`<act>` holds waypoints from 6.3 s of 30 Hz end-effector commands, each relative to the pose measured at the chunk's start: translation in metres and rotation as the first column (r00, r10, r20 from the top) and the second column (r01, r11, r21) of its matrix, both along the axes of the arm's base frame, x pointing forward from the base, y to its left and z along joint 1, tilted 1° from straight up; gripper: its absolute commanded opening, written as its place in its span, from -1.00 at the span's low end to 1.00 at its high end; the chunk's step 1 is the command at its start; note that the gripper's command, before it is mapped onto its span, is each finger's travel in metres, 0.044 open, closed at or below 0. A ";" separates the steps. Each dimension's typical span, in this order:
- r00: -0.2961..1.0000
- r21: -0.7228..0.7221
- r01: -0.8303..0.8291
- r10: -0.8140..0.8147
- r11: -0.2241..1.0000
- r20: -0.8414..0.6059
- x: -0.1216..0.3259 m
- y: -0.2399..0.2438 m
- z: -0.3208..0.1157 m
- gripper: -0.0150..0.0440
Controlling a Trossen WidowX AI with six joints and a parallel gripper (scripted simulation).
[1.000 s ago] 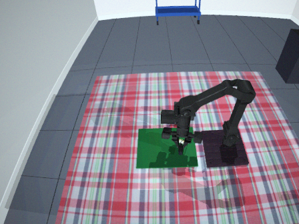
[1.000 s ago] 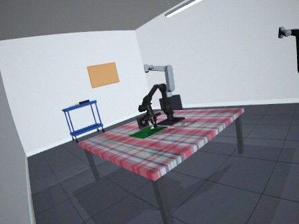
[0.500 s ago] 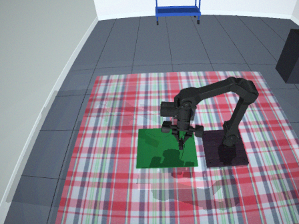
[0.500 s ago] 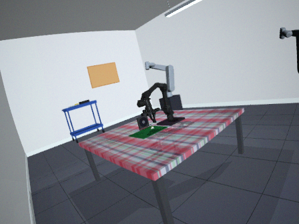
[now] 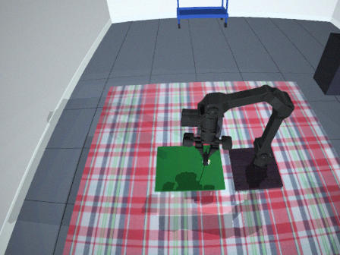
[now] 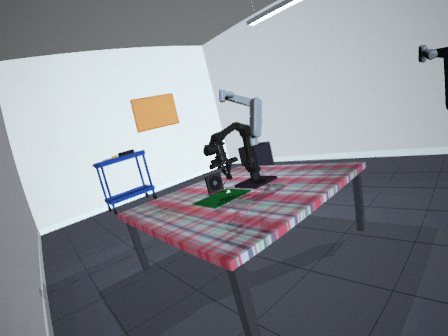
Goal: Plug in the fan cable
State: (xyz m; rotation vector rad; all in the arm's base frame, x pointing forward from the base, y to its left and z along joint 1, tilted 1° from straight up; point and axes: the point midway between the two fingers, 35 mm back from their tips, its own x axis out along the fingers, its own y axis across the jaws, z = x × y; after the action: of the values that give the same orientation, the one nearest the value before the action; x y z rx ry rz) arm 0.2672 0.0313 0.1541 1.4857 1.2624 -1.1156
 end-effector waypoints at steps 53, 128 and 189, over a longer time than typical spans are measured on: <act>0.796 -0.527 -0.586 0.559 0.616 -0.233 0.064 -0.031 -0.031 -0.49; 0.866 -0.996 -0.035 0.495 -0.082 -0.071 0.046 0.001 -0.028 -0.49; 0.868 -0.997 -0.049 0.490 -0.066 -0.075 0.043 0.008 -0.046 -0.49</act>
State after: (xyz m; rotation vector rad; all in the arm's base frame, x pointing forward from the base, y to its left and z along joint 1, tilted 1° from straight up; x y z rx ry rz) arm 0.3105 0.0384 0.1126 0.1308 0.1522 -0.9833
